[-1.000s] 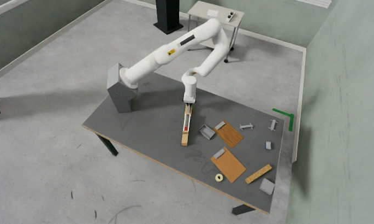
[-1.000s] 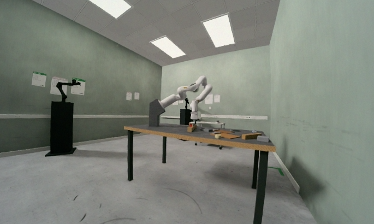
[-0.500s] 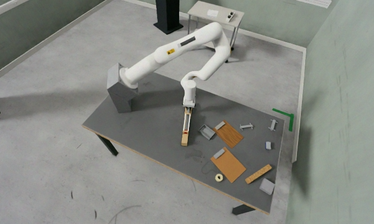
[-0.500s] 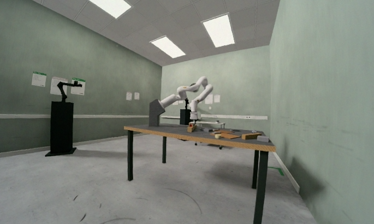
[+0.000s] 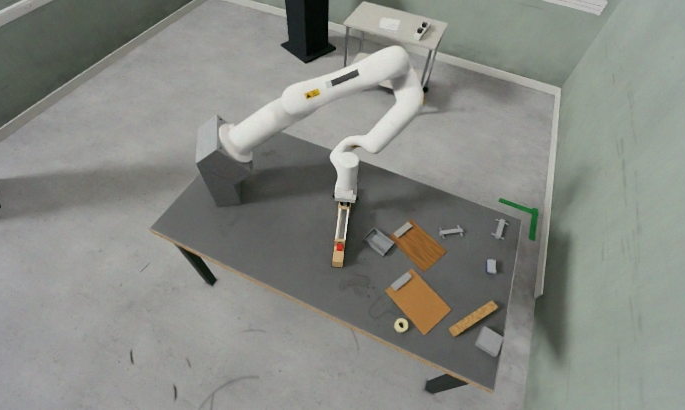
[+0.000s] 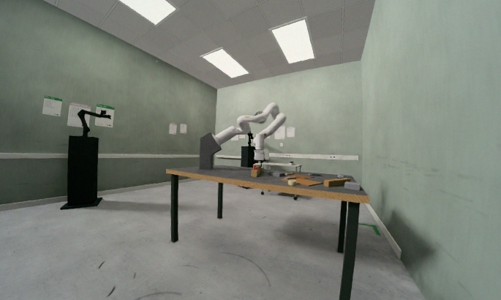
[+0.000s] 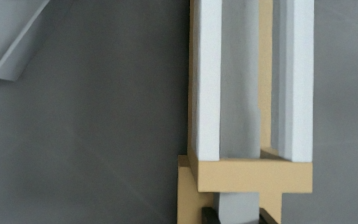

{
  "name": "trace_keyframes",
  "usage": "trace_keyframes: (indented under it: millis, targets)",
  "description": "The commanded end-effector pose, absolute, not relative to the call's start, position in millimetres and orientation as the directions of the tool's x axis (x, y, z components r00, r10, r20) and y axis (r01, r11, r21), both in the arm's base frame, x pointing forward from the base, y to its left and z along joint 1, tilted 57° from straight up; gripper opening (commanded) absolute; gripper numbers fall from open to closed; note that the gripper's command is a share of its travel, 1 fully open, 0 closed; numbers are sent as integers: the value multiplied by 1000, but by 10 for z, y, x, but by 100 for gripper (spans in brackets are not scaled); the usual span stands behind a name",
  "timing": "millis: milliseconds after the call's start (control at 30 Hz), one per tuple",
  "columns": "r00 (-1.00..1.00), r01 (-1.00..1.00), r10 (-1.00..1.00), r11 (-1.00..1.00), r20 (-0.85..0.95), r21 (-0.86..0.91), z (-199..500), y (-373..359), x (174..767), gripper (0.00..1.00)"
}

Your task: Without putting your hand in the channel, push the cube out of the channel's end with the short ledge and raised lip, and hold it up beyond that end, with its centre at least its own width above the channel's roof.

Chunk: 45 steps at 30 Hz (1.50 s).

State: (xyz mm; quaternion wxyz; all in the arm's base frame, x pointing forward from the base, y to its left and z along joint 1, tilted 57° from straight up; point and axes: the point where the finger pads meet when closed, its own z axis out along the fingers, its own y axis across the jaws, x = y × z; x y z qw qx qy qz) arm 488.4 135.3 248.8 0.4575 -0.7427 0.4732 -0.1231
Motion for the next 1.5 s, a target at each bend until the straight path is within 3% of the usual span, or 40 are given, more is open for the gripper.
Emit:
trace_keyframes:
  millis: [0,933,967,1467]
  targets:
    - [522,-590,-816,-133,-250,-796,2477,1313,4910,0]
    - [522,-590,-816,-133,-250,-796,2455,1240,4956,0]
    - [522,-590,-816,-133,-250,-796,2455,1240,4956,39]
    - [522,-590,-816,-133,-250,-796,2455,1240,4956,39]
